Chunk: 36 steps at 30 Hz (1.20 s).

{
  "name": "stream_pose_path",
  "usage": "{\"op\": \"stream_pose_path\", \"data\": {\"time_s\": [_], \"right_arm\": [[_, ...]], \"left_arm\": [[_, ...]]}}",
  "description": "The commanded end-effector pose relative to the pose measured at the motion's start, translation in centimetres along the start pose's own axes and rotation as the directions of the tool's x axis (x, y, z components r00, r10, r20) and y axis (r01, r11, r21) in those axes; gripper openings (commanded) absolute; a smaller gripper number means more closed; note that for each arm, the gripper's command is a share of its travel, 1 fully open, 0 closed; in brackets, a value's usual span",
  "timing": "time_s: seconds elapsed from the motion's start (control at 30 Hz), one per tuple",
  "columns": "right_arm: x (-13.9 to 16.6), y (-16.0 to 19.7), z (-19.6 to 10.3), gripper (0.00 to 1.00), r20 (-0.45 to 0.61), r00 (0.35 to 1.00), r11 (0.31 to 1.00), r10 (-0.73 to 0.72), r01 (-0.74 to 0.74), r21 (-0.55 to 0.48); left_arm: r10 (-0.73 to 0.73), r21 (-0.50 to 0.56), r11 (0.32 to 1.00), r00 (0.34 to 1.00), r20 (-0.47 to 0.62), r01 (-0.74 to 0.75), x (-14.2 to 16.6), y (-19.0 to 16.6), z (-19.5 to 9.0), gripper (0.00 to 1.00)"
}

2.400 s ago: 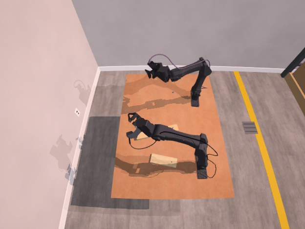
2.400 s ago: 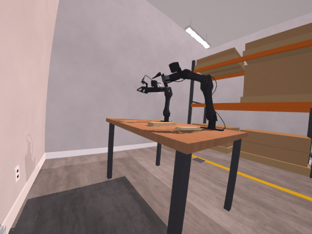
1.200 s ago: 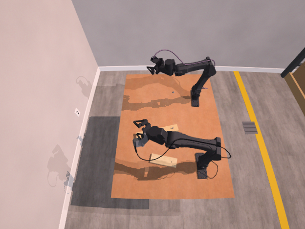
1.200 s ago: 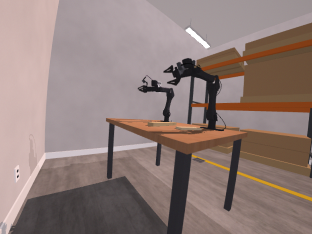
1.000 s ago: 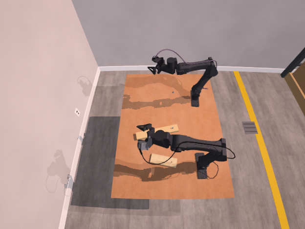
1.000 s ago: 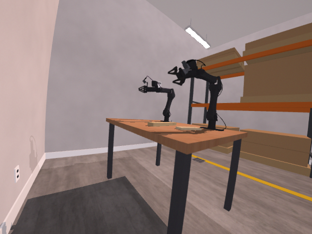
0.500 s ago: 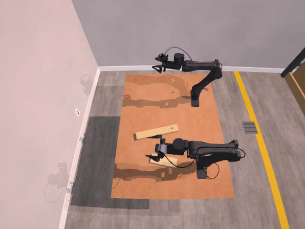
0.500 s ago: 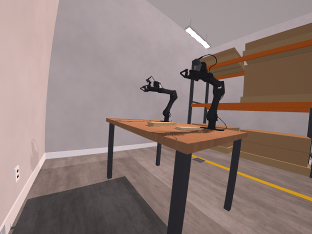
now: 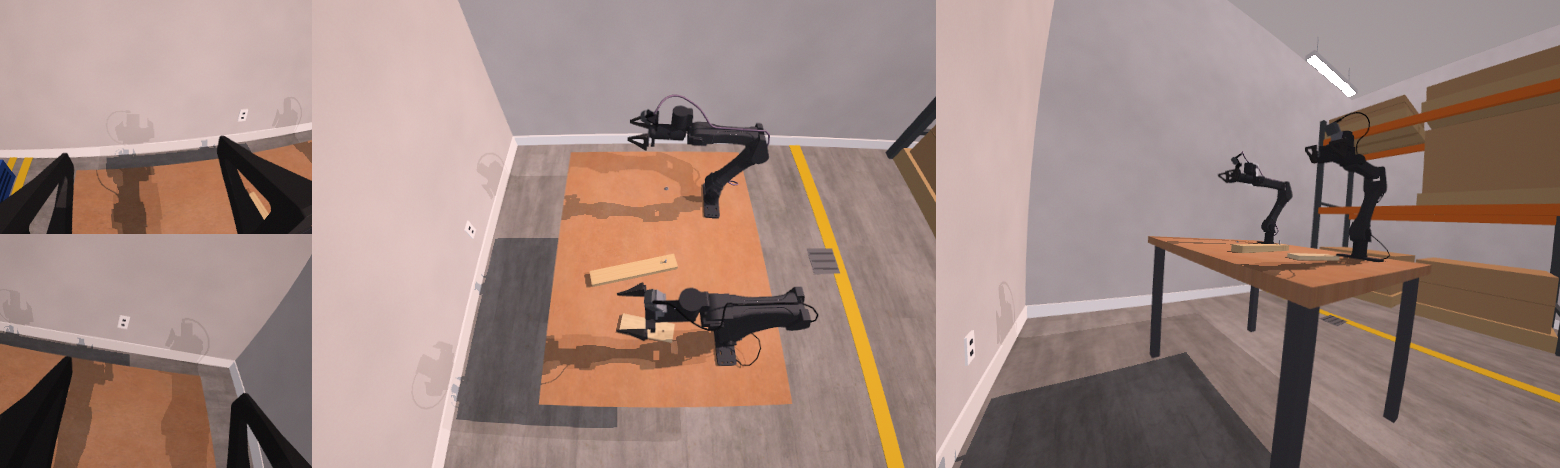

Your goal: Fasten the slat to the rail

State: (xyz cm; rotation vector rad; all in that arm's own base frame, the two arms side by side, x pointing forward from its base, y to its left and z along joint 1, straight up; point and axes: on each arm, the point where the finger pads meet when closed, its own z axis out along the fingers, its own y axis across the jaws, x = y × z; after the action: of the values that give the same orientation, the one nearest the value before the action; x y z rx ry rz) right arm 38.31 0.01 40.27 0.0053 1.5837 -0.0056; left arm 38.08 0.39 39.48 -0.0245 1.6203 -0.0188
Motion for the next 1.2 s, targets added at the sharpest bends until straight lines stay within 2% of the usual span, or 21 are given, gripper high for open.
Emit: {"op": "stream_pose_path", "data": {"time_s": [0.0, 0.07, 0.33, 0.4, 0.53, 1.17], "right_arm": [[-1.6, 0.0, -0.8, 1.0, 0.044, 0.999, 1.0, 0.0, 0.0, -0.01], [-0.9, 0.1, -0.3, 1.0, 0.025, 1.0, 1.0, 0.0, 0.0, -0.007], [-0.9, 0.1, -0.3, 1.0, 0.025, 1.0, 1.0, 0.0, 0.0, -0.007], [-0.9, 0.1, -0.3, 1.0, 0.025, 1.0, 1.0, 0.0, 0.0, -0.007], [-0.9, 0.1, -0.3, 1.0, 0.025, 1.0, 1.0, 0.0, 0.0, -0.007], [-0.9, 0.1, -0.3, 1.0, 0.025, 1.0, 1.0, 0.0, 0.0, -0.007]], "left_arm": [[0.034, -0.006, 0.999, 0.997, 0.075, -0.034, -2.0, -0.2, -0.1, 1.0], [0.035, -0.006, 0.999, 0.998, 0.06, -0.034, -1.6, -0.2, -0.1, 1.0], [0.044, 0.011, 0.999, 0.995, -0.091, -0.043, 3.1, -0.6, 1.0, 1.0], [0.044, 0.011, 0.999, 0.995, -0.091, -0.043, 3.1, -0.6, 1.0, 1.0], [0.049, 0.017, 0.999, 0.987, -0.155, -0.047, 5.1, -0.8, 1.2, 1.0], [0.079, 0.05, 0.997, 0.902, -0.424, -0.064, 13.4, -1.3, 0.8, 1.0]]}}
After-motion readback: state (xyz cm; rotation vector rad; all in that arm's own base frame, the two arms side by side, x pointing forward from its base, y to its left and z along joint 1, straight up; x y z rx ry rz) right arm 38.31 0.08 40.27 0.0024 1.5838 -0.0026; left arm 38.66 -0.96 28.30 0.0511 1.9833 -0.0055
